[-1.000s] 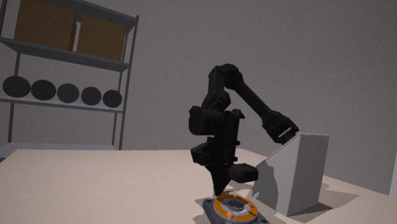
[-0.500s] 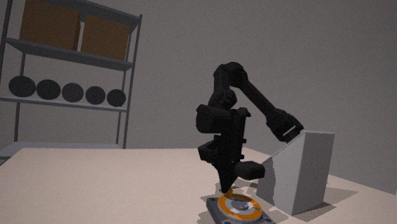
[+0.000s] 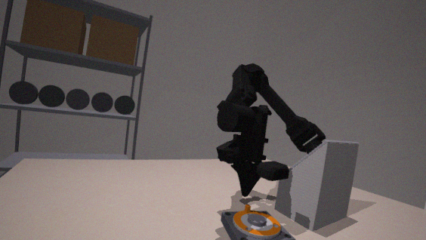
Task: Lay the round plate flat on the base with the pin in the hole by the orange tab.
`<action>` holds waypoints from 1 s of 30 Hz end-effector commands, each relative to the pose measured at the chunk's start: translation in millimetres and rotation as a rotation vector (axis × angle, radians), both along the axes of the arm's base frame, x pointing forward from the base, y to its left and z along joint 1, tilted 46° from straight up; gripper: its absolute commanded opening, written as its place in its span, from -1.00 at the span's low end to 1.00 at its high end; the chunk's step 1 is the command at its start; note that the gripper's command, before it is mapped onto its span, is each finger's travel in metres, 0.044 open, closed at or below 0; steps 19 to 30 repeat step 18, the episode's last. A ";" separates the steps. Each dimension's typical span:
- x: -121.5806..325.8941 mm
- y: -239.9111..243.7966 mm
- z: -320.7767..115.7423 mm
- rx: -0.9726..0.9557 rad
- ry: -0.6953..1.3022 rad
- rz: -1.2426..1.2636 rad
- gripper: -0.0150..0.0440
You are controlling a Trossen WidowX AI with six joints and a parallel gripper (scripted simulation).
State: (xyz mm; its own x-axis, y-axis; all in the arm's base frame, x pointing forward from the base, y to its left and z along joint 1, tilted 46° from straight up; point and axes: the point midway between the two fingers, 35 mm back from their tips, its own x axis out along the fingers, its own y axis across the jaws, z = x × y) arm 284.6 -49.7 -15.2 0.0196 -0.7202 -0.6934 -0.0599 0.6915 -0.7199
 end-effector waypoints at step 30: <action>-0.2 10.3 8.5 0.001 -0.006 0.005 -0.49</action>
